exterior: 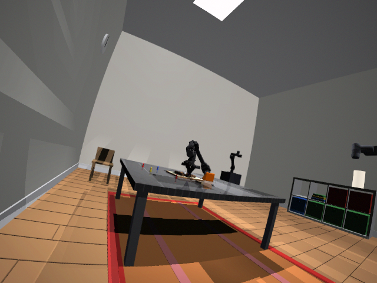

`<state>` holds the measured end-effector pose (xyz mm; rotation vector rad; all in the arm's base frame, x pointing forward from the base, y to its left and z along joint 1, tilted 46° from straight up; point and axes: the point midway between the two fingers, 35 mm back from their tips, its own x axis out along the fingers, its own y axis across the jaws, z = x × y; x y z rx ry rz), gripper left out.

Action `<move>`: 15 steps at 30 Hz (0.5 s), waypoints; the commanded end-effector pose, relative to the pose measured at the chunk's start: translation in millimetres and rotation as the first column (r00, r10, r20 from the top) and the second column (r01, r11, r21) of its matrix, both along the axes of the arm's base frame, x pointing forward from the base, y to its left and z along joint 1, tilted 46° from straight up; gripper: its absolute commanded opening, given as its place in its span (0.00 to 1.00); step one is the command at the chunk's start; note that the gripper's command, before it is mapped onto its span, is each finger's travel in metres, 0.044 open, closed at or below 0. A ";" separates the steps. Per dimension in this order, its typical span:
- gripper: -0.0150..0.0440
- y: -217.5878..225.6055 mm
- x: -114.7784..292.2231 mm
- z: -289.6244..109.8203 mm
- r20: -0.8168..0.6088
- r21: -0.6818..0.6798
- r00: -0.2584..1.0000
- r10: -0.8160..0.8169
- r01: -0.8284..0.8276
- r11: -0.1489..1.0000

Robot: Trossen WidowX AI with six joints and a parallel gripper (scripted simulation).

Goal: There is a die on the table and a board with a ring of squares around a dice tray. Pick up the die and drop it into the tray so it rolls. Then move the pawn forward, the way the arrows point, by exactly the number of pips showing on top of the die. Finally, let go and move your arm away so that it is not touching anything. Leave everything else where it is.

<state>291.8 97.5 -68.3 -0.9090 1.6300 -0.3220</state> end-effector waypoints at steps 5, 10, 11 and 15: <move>0.25 -10.0 -0.4 -9.3 -0.002 -0.006 1.000 0.004 -0.004 1.000; 0.39 -7.4 0.0 -6.5 0.001 0.000 1.000 -0.001 0.001 1.000; 0.43 -7.4 0.0 -6.5 0.001 0.000 1.000 -0.001 0.001 1.000; 0.61 -7.4 0.0 -6.5 0.001 0.000 1.000 -0.001 0.001 1.000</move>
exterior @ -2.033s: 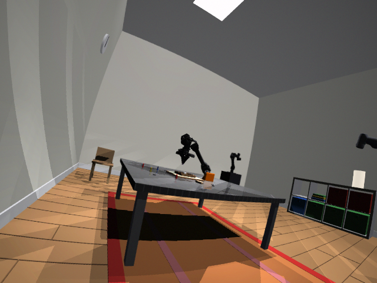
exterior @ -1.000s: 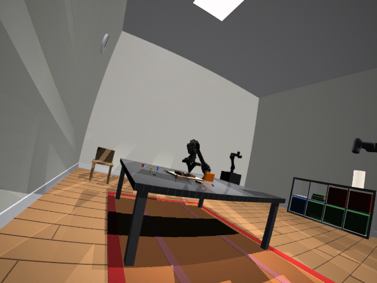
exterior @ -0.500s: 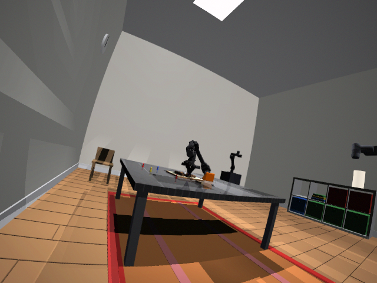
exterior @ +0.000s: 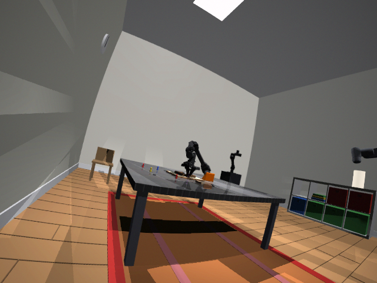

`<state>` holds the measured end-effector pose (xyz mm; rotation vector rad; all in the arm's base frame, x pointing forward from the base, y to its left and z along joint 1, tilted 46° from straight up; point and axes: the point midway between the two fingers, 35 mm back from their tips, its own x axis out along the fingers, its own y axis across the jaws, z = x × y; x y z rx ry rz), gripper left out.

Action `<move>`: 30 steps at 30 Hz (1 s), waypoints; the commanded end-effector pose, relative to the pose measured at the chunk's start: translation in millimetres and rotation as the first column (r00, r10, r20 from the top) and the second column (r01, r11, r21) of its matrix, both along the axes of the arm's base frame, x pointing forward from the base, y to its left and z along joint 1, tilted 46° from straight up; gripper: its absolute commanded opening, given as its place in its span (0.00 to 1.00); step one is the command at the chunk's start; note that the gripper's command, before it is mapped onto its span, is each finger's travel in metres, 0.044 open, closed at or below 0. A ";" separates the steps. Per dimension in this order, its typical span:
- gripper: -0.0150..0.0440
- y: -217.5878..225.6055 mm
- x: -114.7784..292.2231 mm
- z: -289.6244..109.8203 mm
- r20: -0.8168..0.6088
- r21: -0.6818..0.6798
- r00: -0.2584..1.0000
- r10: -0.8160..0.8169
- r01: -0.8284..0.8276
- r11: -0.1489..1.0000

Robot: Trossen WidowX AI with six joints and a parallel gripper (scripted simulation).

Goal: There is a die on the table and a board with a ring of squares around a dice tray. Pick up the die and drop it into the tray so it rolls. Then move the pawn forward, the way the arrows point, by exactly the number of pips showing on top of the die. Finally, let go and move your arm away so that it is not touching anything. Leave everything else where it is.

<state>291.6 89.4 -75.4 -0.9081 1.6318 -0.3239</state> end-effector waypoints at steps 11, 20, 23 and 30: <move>1.00 35.9 0.5 35.1 -0.002 -0.003 1.000 0.007 -0.007 1.000; 1.00 38.2 -51.3 107.6 0.107 -0.006 0.988 -0.112 0.114 0.994; 1.00 27.6 -82.4 137.9 0.168 -0.006 0.970 -0.176 0.180 0.984; 1.00 10.0 -118.3 167.4 0.240 -0.004 0.939 -0.246 0.254 0.967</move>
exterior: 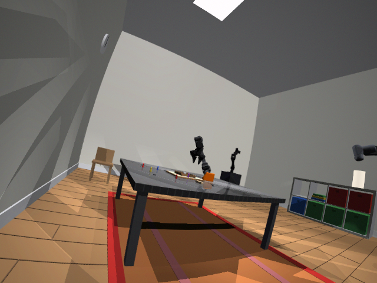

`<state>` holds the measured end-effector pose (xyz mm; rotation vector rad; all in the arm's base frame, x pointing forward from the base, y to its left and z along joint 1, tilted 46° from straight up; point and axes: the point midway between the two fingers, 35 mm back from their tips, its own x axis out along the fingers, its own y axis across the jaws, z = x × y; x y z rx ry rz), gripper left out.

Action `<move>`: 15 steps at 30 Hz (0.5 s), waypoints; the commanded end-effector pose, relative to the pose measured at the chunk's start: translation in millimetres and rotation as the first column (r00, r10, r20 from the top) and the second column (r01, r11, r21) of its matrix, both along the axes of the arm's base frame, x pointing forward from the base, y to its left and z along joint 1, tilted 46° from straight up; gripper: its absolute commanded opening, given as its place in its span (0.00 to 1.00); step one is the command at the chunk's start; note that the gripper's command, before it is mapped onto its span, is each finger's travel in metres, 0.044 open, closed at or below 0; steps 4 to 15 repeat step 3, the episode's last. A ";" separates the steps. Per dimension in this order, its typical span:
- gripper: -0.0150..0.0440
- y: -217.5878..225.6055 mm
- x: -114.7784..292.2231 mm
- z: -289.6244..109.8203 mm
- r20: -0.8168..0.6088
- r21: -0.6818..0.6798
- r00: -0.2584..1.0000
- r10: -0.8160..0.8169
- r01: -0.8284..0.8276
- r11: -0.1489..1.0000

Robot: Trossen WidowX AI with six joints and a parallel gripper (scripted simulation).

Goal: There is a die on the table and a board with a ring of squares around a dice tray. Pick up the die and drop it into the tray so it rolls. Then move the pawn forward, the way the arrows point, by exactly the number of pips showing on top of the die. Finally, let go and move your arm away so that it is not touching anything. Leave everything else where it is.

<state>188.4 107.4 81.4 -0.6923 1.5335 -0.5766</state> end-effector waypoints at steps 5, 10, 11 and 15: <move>1.00 0.0 0.0 0.0 0.000 0.000 1.000 0.000 0.000 1.000; 1.00 0.0 0.0 0.0 0.000 0.000 1.000 0.000 0.000 1.000; 1.00 0.0 0.0 0.0 0.000 0.000 1.000 0.000 0.000 1.000; 1.00 0.0 0.0 0.0 0.000 0.000 1.000 0.000 0.000 1.000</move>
